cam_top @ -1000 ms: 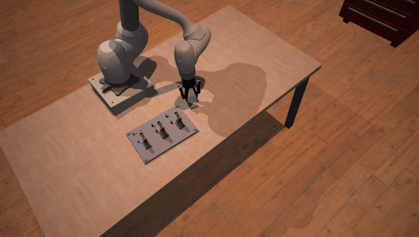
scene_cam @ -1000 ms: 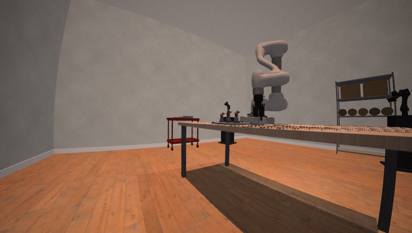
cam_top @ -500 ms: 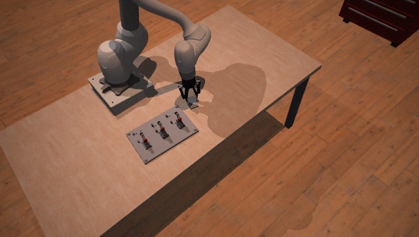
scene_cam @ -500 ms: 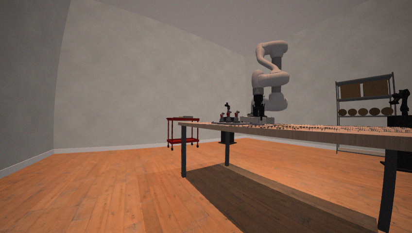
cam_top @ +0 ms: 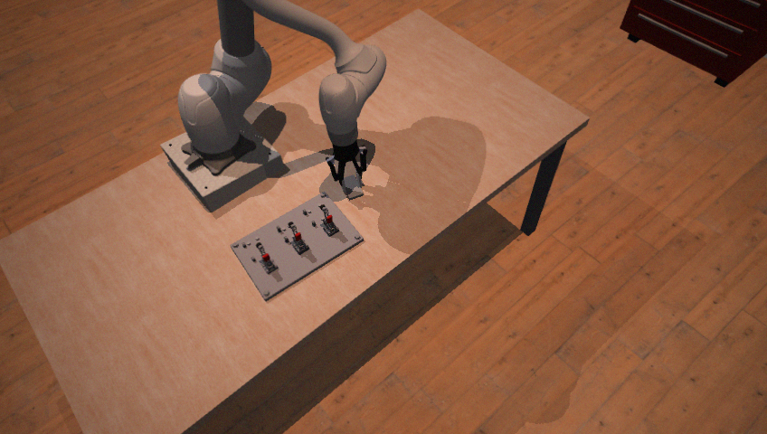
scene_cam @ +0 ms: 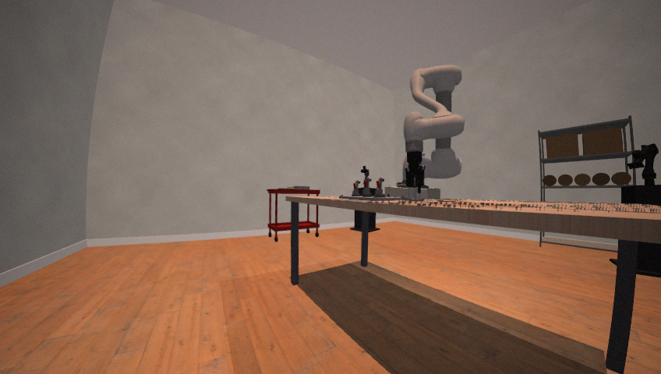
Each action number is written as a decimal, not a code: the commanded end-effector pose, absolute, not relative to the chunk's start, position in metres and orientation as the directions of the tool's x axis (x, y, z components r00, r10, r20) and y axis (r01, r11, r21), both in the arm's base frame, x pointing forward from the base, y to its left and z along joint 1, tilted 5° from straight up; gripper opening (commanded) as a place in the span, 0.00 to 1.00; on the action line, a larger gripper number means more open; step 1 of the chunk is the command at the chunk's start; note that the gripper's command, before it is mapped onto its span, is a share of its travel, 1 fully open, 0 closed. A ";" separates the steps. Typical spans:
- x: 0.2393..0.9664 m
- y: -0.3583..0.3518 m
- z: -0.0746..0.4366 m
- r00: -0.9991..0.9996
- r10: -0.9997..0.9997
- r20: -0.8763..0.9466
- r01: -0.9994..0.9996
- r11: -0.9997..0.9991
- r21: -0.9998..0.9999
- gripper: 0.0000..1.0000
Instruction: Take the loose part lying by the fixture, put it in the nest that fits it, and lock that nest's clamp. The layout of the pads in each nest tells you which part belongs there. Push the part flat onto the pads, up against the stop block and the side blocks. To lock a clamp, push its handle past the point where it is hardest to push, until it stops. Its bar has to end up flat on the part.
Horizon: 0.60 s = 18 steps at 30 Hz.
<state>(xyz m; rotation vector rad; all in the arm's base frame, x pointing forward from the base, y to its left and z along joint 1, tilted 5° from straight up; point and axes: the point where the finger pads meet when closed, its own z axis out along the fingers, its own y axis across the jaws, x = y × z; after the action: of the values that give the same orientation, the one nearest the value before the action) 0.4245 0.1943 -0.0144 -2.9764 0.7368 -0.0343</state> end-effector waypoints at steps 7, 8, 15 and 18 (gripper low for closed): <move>0.424 0.193 -0.002 0.884 -0.467 0.004 -0.465 -0.882 -0.078 0.10; 0.424 0.193 0.001 0.884 -0.467 0.004 -0.465 -0.882 -0.078 0.10; 0.423 0.192 0.016 0.884 -0.467 0.004 -0.465 -0.882 -0.078 0.10; 0.423 0.192 0.027 0.884 -0.467 0.004 -0.465 -0.882 -0.078 0.10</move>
<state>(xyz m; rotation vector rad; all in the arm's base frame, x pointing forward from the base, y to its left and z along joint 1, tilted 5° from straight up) 0.4231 0.1920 0.0198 -2.9763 0.7368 -0.0346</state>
